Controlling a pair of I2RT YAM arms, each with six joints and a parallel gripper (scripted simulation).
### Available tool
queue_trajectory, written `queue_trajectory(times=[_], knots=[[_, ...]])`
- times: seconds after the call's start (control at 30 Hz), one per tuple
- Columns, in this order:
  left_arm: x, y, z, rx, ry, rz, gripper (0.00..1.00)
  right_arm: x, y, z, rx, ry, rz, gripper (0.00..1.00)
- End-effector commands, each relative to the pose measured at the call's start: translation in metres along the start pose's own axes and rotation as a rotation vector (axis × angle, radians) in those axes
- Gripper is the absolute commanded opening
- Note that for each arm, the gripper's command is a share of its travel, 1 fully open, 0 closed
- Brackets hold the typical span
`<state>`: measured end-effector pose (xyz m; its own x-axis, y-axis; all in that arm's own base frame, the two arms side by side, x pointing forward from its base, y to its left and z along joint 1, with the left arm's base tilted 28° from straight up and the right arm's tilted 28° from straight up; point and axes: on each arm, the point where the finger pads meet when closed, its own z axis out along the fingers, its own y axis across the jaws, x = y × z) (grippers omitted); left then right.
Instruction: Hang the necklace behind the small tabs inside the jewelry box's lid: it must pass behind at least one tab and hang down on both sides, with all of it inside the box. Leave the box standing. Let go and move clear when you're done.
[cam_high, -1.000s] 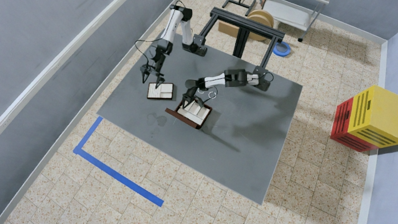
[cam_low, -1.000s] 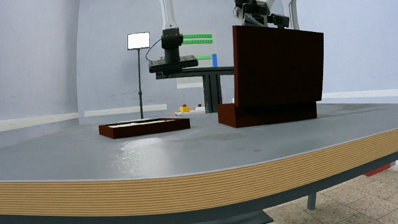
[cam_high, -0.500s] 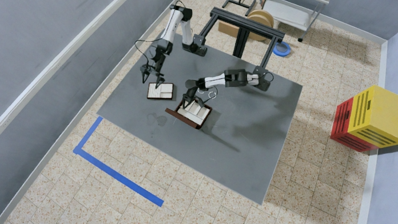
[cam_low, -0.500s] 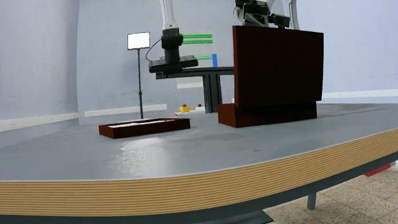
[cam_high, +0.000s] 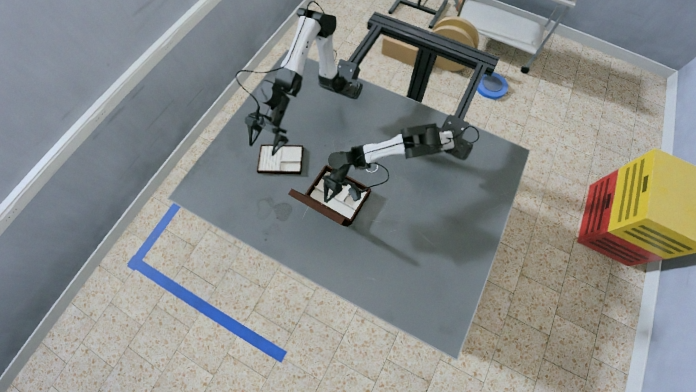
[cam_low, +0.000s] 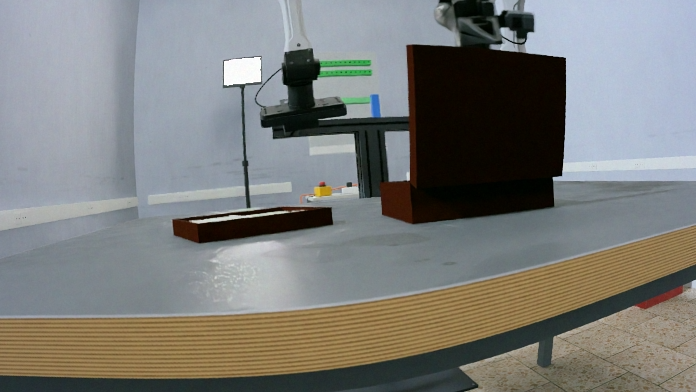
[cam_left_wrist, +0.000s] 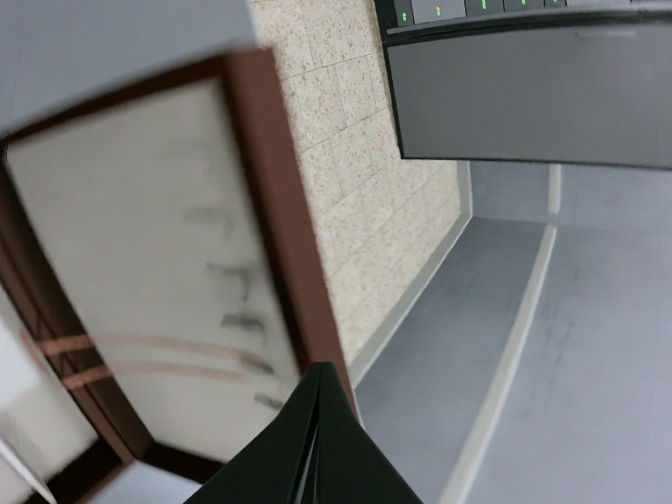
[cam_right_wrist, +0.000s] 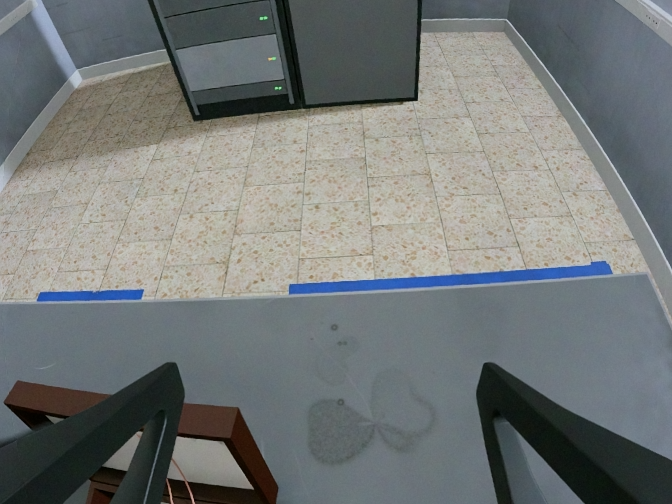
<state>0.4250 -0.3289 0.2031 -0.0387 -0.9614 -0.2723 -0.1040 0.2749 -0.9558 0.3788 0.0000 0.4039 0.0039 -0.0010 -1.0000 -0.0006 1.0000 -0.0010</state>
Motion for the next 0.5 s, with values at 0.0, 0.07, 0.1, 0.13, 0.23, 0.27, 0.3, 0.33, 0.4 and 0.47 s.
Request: queue_trajectory(times=[0.0, 0.07, 0.1, 0.13, 0.23, 0.27, 0.3, 0.33, 0.4, 0.47], knots=[[-0.022, -0.045, 0.003, 0.048, 0.041, 0.068, 0.00, -0.015, 0.005, -0.008, -0.009, -0.040, 0.005, 1.00], [-0.041, -0.038, 0.008, 0.033, 0.037, 0.134, 0.00, -0.012, 0.005, -0.008, -0.009, -0.034, 0.005, 1.00], [-0.049, -0.039, 0.010, 0.030, 0.041, 0.172, 0.00, -0.012, 0.005, -0.008, -0.009, -0.033, 0.005, 1.00], [-0.061, -0.050, 0.013, 0.043, 0.039, 0.200, 0.00, -0.011, 0.005, -0.008, -0.009, -0.032, 0.005, 1.00], [-0.069, -0.050, 0.015, 0.039, 0.050, 0.251, 0.00, -0.009, 0.005, -0.007, -0.011, -0.026, 0.005, 1.00], [-0.076, -0.050, 0.017, 0.036, 0.062, 0.298, 0.00, -0.012, 0.000, -0.008, 0.002, -0.034, 0.003, 1.00], [-0.085, -0.046, 0.018, 0.027, 0.068, 0.345, 0.00, -0.008, -0.004, -0.007, 0.013, -0.024, 0.005, 1.00], [-0.094, -0.050, 0.019, 0.029, 0.071, 0.379, 0.00, -0.010, -0.003, -0.008, 0.010, -0.028, 0.005, 1.00], [-0.118, -0.063, 0.021, 0.047, 0.064, 0.436, 0.00, -0.013, 0.001, -0.008, 0.000, -0.036, 0.005, 1.00], [-0.142, -0.074, 0.021, 0.062, 0.056, 0.498, 0.00, -0.014, 0.002, -0.009, -0.004, -0.044, 0.005, 1.00]])
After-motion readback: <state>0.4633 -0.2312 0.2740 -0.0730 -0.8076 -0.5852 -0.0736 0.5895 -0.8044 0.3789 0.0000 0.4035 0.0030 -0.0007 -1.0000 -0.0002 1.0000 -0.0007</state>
